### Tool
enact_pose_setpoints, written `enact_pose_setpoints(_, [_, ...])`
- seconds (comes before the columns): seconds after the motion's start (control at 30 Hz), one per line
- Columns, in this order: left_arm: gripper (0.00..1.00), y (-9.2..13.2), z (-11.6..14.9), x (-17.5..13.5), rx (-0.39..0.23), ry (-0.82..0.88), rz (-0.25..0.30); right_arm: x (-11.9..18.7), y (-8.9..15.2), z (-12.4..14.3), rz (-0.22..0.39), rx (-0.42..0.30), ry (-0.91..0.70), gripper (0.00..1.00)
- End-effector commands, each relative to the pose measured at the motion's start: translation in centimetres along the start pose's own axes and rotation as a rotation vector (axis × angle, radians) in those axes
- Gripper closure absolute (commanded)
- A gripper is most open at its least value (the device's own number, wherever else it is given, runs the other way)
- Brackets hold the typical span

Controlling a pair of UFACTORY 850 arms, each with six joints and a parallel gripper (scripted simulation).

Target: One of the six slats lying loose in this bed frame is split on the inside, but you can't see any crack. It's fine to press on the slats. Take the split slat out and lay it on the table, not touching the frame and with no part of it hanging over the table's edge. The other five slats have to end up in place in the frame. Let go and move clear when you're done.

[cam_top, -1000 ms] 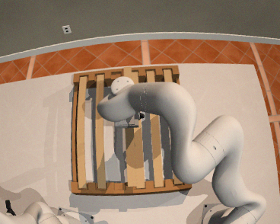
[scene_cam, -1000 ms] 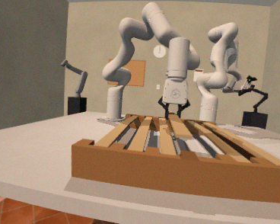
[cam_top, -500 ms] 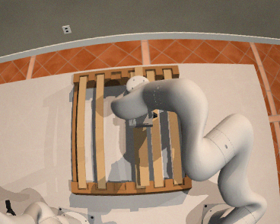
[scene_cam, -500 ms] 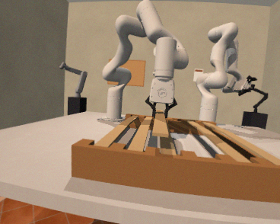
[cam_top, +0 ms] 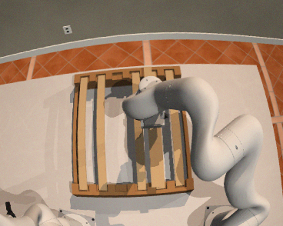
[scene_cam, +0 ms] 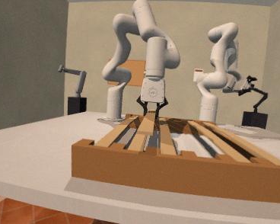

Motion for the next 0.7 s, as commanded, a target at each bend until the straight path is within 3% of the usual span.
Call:
enact_pose_setpoints(0.0, [0.00,0.0,0.0,0.0,0.000,-0.001,0.000,-2.6,0.2,0.6,0.005,-0.002,-0.002,1.00])
enact_pose_setpoints(0.67, [0.00,0.0,0.0,0.0,0.000,-0.001,0.000,-3.9,0.2,0.9,0.005,-0.003,-0.002,1.00])
Point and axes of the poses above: on each arm, the point where the finger pads meet when closed, its own y axis back along the fingers, its own x axis across the jaws, z = x × y, the point moved 5 cm from there along y, back along the fingers, and after that the axes turned 10 degrees about -y, right-handed, at the moved point
